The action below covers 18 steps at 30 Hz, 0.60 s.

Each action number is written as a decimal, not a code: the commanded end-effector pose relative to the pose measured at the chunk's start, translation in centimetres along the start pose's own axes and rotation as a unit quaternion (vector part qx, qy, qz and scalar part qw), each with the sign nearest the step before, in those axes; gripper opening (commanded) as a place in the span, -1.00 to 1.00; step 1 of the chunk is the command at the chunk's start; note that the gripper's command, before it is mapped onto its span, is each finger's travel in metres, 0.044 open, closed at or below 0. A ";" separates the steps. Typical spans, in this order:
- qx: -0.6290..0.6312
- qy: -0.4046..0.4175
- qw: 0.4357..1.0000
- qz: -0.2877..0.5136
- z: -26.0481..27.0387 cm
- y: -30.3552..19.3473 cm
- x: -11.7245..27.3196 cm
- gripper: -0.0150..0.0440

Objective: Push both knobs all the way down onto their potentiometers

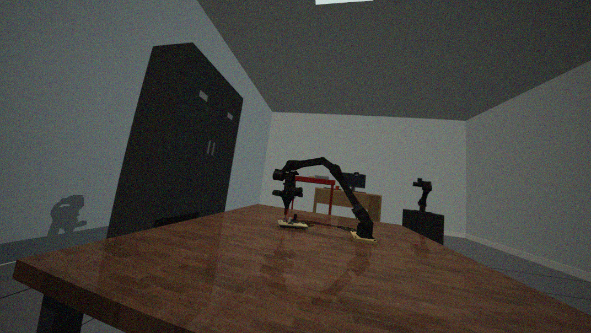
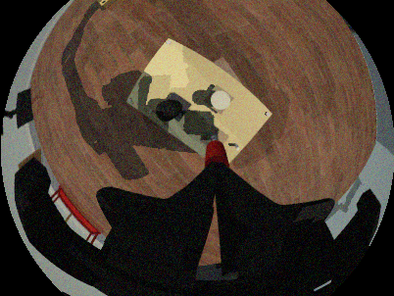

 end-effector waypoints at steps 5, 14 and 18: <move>0.001 -0.002 1.000 -0.001 0.0 0.0 -0.2 -0.49; 0.001 -0.002 1.000 -0.001 0.0 0.0 -0.7 -0.49; 0.001 -0.002 1.000 -0.001 0.0 0.0 -0.8 -0.49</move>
Point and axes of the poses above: the point midway between the two fingers, 35 mm back from their tips, its own x axis back along the fingers, its own z axis across the jaws, y = z × x, the point moved 9 cm from there along x, back along the fingers, and after that the axes turned 1 degree about x, right-handed, at the moved point
